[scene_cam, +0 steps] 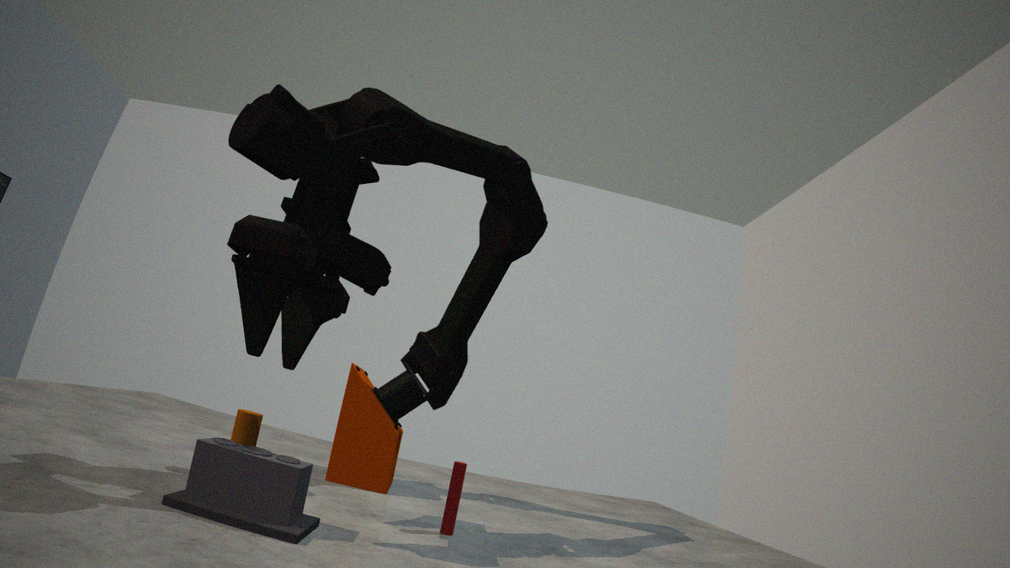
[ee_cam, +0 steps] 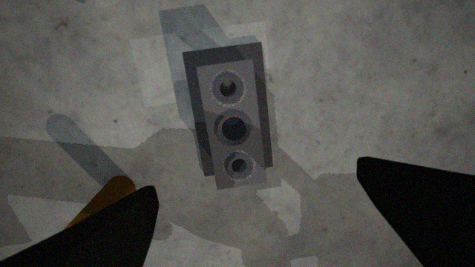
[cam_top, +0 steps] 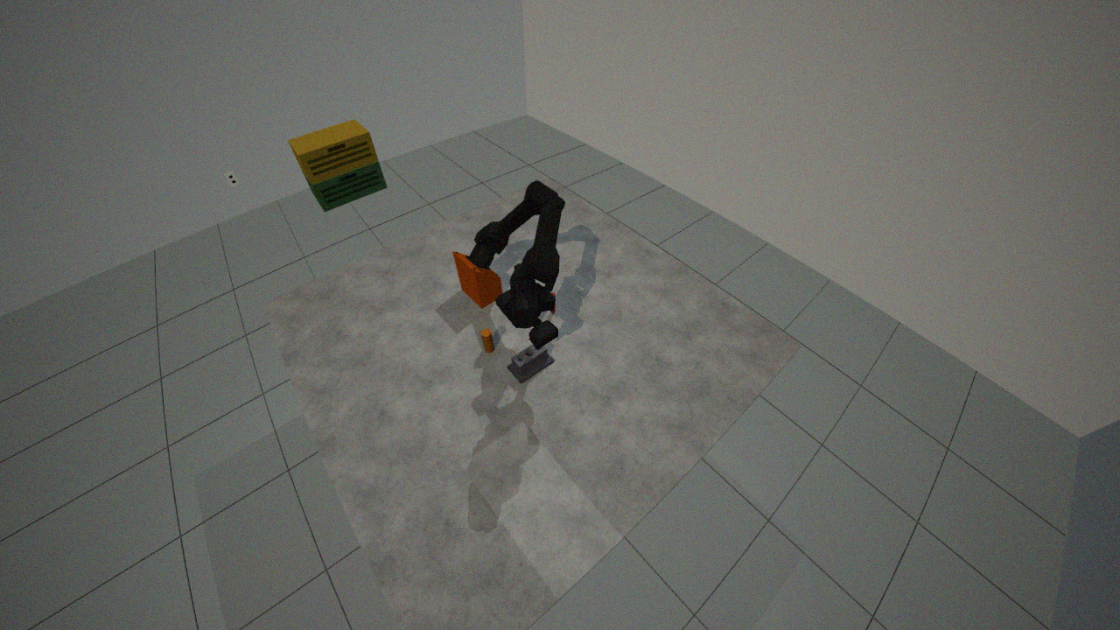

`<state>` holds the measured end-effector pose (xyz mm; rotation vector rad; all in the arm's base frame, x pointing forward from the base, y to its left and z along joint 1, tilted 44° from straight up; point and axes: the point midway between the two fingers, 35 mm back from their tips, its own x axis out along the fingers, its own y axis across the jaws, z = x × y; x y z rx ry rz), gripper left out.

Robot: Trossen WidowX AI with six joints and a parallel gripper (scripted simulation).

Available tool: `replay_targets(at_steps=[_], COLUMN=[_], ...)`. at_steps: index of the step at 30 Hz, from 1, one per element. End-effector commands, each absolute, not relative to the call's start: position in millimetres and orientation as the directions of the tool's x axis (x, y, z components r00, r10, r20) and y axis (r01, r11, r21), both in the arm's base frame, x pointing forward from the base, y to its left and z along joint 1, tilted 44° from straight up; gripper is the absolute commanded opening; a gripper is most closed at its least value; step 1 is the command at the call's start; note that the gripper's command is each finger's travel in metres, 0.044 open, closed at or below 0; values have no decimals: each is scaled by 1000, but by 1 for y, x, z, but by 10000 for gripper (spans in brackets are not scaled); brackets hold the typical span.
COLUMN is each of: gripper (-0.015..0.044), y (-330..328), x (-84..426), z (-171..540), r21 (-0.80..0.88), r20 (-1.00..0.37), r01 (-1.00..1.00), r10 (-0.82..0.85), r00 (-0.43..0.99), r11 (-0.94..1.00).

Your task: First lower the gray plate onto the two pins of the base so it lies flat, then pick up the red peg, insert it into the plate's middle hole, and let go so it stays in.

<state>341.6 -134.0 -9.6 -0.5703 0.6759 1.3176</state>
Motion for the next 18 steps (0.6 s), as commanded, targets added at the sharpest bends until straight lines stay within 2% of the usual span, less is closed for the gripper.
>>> replay_targets(at_steps=[1,6,10,14,18], gripper=[440,440,440,440,440], y=[-136,-135,-119,-98,-78], x=[339,339,335,328,319], z=[-5,-3,17,40,61], r21=[10,20,218,429,586], r20=[-729,-729,-730,-731,-731], r01=[-989,-987,-906,-706,-419], r10=[678,678,677,676,676], r00=[96,96,95,95,95], r11=[150,160,363,563,693])
